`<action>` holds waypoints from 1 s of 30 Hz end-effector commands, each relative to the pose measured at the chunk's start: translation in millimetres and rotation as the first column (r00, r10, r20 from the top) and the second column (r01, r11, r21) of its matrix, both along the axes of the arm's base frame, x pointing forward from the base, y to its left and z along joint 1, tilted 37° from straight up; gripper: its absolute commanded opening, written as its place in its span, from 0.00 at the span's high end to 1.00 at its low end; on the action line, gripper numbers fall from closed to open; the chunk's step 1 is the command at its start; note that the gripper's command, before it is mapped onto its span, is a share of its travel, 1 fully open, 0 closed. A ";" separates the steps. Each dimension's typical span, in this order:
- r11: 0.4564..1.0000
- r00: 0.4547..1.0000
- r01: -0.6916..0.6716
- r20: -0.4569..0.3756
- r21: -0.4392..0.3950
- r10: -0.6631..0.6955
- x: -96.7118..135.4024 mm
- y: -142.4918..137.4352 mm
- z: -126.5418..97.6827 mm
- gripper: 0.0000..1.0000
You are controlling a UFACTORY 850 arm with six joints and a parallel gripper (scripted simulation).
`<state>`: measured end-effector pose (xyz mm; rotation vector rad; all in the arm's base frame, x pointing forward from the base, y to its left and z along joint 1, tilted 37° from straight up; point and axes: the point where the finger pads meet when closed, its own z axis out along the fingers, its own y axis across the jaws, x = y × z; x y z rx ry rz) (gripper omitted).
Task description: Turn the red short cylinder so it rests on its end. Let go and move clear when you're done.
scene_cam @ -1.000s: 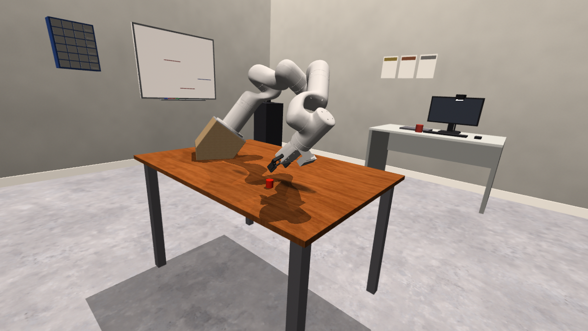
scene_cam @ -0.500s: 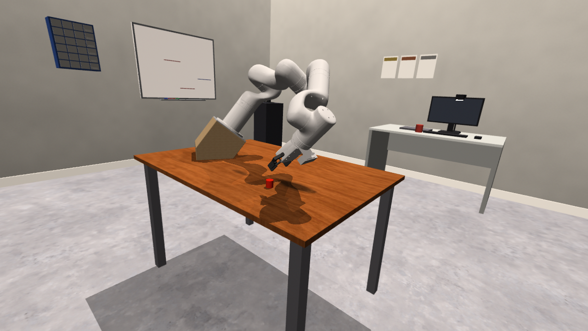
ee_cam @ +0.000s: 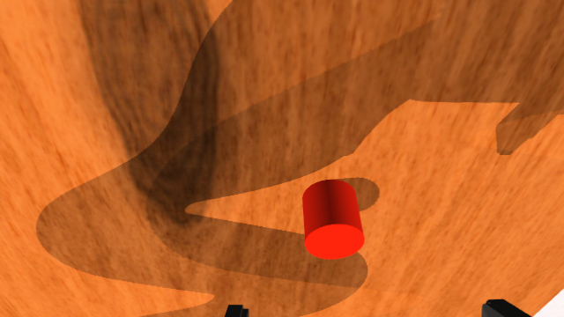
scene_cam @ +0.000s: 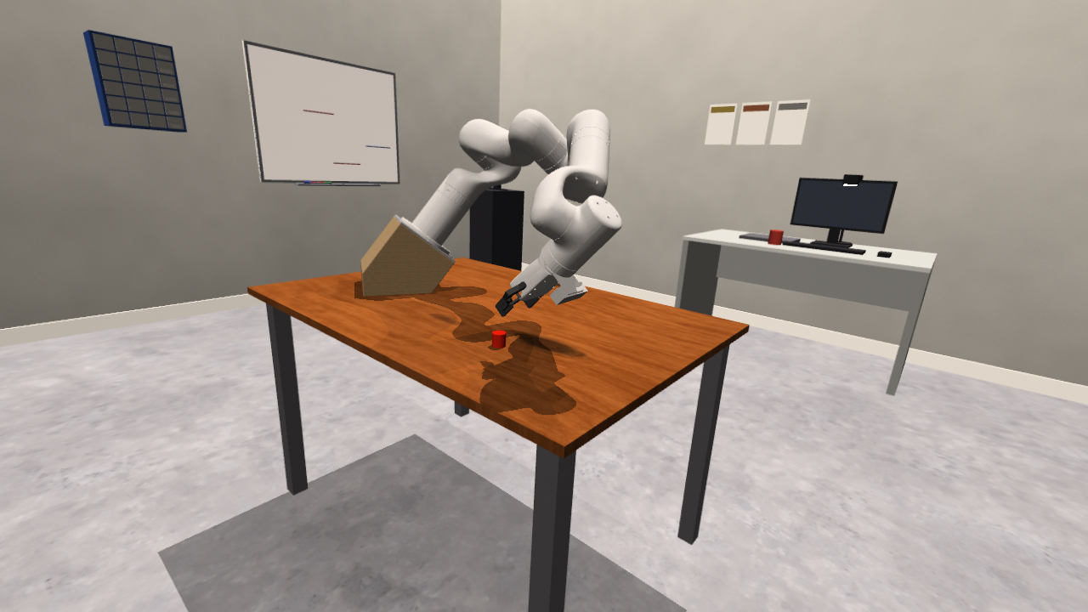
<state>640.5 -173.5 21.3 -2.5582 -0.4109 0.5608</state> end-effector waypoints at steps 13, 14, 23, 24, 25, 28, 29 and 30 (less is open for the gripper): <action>1.000 1.000 0.001 0.002 -0.001 -0.001 -19.2 -42.1 61.2 0.00; 1.000 1.000 0.001 0.002 -0.001 -0.001 -22.4 -48.7 70.8 0.00; 1.000 1.000 0.001 0.002 -0.001 -0.001 -25.6 -55.4 80.6 0.00; 1.000 1.000 0.001 0.002 -0.001 -0.001 -25.6 -55.4 80.6 0.00; 1.000 1.000 0.001 0.002 -0.001 -0.001 -25.6 -55.4 80.6 0.00; 1.000 1.000 0.001 0.002 -0.001 -0.001 -25.6 -55.4 80.6 0.00; 1.000 1.000 0.001 0.002 -0.001 -0.001 -25.6 -55.4 80.6 0.00; 1.000 1.000 0.001 0.002 -0.001 -0.001 -25.6 -55.4 80.6 0.00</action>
